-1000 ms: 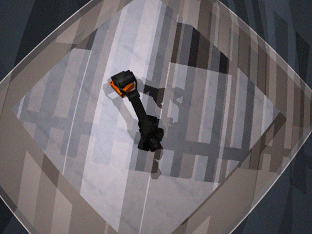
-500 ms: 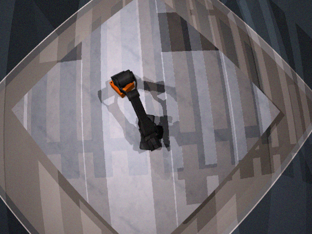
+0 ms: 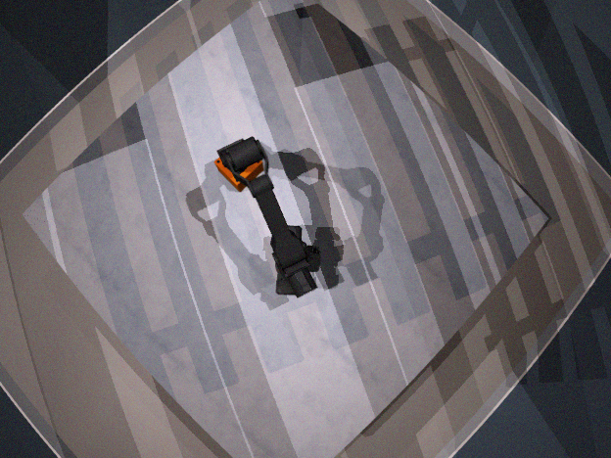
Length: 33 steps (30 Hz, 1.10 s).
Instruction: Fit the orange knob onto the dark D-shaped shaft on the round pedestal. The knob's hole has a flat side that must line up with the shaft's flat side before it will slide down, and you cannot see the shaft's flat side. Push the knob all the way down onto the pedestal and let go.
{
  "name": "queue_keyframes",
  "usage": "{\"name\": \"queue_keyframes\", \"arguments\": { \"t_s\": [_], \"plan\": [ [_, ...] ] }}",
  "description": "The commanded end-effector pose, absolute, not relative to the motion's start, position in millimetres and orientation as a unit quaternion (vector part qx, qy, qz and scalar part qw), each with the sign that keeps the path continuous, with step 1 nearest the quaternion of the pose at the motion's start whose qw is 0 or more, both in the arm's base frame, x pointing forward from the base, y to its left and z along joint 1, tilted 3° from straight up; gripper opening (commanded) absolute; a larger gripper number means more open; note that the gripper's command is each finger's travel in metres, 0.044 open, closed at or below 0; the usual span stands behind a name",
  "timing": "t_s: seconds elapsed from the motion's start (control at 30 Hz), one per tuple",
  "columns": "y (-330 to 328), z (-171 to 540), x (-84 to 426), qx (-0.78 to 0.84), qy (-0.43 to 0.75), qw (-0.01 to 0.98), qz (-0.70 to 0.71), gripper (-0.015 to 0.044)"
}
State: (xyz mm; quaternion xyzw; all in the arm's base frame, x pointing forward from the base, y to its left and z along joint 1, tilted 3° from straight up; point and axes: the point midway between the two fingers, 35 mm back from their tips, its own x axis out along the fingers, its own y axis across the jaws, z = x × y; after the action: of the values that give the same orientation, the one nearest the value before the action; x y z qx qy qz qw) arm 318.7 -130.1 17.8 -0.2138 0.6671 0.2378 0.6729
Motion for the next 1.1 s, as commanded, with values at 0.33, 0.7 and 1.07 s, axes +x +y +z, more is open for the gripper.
{"name": "queue_keyframes", "arguments": {
  "t_s": [0.33, 0.7, 1.07],
  "plan": [
    [-130.7, 13.9, 318.9, -0.217, 0.667, 0.672, 0.238, 0.0],
    [-129.7, 14.8, 316.4, -0.217, 0.667, 0.672, 0.238, 0.0],
    [-129.3, 19.2, 315.4, -0.283, 0.64, 0.647, 0.303, 0.0]
  ]
}}
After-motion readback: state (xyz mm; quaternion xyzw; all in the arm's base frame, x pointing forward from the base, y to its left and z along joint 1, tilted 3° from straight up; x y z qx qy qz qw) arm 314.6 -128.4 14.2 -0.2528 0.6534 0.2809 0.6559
